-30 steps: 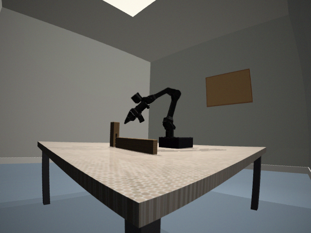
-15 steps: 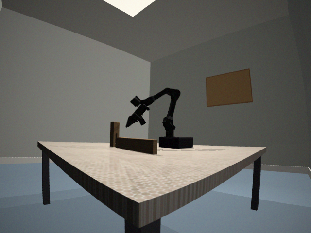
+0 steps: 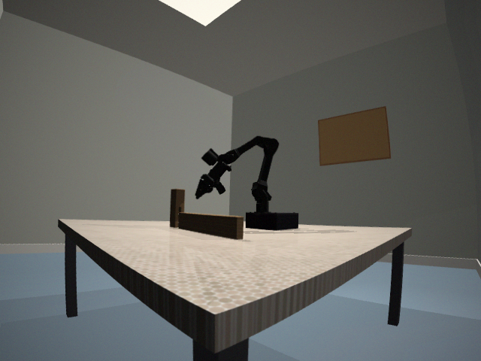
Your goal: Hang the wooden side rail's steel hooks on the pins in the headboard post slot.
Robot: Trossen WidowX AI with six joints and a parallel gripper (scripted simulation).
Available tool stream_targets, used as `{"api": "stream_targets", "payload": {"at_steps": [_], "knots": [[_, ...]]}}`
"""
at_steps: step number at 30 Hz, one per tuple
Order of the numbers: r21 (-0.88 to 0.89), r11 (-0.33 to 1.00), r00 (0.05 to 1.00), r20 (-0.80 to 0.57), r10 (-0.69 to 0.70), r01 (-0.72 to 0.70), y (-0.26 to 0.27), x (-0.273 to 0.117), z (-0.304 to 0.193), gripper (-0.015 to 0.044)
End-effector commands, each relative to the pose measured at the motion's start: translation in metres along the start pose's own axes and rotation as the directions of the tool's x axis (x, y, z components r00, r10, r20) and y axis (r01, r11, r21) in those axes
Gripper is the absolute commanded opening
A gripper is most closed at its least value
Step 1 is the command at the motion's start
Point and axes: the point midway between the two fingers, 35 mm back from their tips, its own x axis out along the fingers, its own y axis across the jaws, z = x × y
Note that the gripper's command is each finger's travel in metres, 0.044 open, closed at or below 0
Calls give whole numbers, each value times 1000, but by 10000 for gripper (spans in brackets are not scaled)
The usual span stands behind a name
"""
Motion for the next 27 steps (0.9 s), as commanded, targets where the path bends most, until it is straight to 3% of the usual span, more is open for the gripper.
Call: {"api": "stream_targets", "payload": {"at_steps": [1, 6, 13, 15, 27], "knots": [[282, 958, 999, -2, 43, -41, -2, 4, 3, 440], [667, 742, 995, -14, 104, -68, -5, 8, 7, 440], [975, 220, 982, -44, 184, 2, -10, 11, 11, 440], [998, 52, 977, -54, 206, 45, -12, 12, 12, 440], [813, -525, 951, -109, 289, 253, -19, 12, 16, 440]]}}
